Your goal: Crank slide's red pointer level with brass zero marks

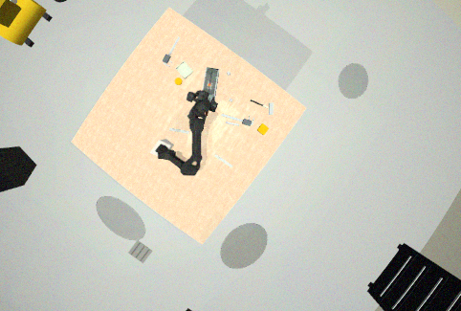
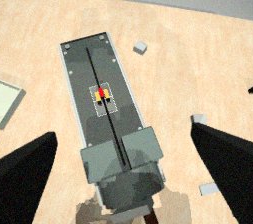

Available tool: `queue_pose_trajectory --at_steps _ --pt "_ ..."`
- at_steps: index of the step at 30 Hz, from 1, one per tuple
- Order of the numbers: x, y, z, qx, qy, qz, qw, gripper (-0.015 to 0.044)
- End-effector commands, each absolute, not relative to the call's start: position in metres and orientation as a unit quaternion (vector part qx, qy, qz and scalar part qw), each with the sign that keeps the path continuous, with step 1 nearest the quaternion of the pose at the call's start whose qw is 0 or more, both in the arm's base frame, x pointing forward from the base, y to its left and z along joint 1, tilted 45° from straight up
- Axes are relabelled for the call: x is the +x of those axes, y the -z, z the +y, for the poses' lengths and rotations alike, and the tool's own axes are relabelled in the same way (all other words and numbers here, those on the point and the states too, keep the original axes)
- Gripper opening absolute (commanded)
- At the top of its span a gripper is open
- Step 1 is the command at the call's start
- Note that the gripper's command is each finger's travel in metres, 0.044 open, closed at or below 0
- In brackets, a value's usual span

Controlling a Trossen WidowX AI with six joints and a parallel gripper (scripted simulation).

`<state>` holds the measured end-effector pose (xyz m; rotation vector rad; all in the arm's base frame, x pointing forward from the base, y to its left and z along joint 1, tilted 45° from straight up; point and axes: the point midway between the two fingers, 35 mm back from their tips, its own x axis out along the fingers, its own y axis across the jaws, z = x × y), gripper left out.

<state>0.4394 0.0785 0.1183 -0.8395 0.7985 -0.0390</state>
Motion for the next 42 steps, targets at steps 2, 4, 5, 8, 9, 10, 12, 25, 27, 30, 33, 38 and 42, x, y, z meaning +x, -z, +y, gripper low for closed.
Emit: queue_pose_trajectory --at_steps 2,4,5,8,9,10,12,25,27,30,33,38,42 --pt "0.417 -0.133 0.064 -0.417 -0.023 0.388 0.822 0.044" --pt "0.409 -0.137 0.058 -0.424 -0.037 0.391 0.816 0.044" --pt "0.404 -0.14 0.055 -0.428 -0.044 0.393 0.813 0.044" --pt "0.39 -0.145 0.047 -0.438 -0.066 0.397 0.804 0.044" --pt "0.385 -0.147 0.044 -0.441 -0.074 0.398 0.801 0.044" --pt "0.38 -0.149 0.042 -0.444 -0.081 0.399 0.798 0.044" --pt "0.373 -0.151 0.038 -0.448 -0.091 0.4 0.795 0.044" --pt "0.379 -0.125 0.013 -0.447 -0.092 0.401 0.794 0.044" --pt "0.38 -0.117 0.005 -0.448 -0.092 0.401 0.794 0.044" --pt "0.381 -0.105 -0.007 -0.448 -0.092 0.401 0.794 0.044" --pt "0.381 -0.094 -0.019 -0.449 -0.092 0.4 0.794 0.044" --pt "0.38 -0.082 -0.033 -0.45 -0.091 0.399 0.794 0.044" --pt "0.38 -0.08 -0.034 -0.45 -0.091 0.399 0.794 0.044"
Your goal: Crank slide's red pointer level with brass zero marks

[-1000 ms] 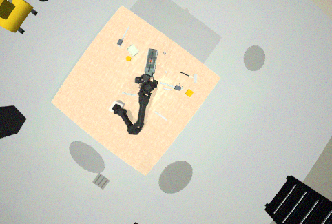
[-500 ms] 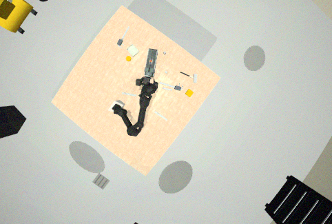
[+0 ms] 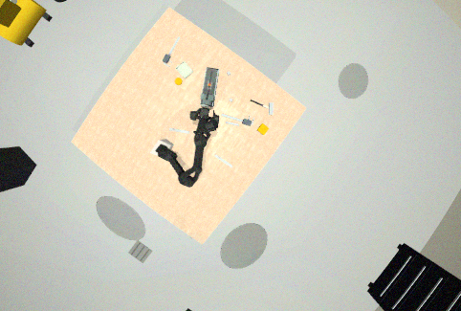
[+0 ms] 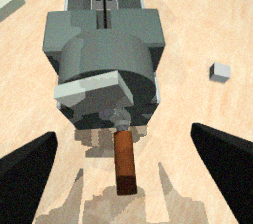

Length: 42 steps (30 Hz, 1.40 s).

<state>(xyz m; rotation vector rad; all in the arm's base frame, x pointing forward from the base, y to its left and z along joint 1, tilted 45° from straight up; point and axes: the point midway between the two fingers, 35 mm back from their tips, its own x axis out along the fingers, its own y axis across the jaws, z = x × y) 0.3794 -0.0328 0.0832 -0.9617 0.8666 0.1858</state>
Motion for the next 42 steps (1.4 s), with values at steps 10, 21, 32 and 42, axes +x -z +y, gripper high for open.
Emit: queue_pose_trajectory --at_steps 10,21,32,42 --pt "0.383 -0.068 -0.046 -0.45 -0.091 0.4 0.793 0.044" --pt "0.384 -0.056 -0.058 -0.45 -0.091 0.4 0.793 0.044" --pt "0.384 -0.043 -0.071 -0.451 -0.091 0.4 0.793 0.044" --pt "0.384 -0.039 -0.075 -0.451 -0.09 0.4 0.793 0.0309"
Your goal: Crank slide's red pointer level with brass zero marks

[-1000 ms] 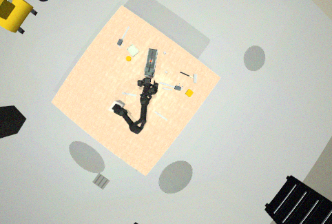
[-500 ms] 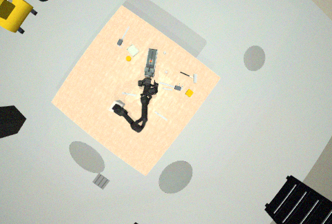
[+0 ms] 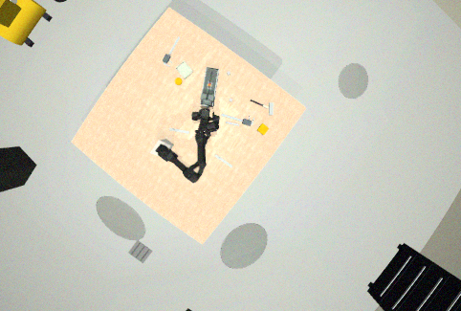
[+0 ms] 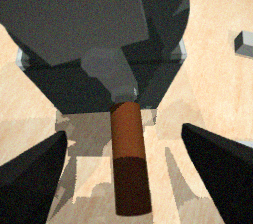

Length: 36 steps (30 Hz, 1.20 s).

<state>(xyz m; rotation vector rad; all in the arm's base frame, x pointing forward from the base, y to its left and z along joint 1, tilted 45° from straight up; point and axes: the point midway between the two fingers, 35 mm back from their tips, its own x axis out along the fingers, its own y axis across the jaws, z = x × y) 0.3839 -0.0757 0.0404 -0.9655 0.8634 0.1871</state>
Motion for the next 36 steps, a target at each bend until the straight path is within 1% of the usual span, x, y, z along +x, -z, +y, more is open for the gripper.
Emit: queue_pose_trajectory --at_steps 1,12,36 --pt "0.384 -0.039 -0.075 -0.451 -0.09 0.4 0.793 0.0282" --pt "0.384 -0.039 -0.075 -0.451 -0.09 0.4 0.793 0.0" --pt "0.389 -0.049 -0.079 -0.451 -0.09 0.399 0.793 0.0"
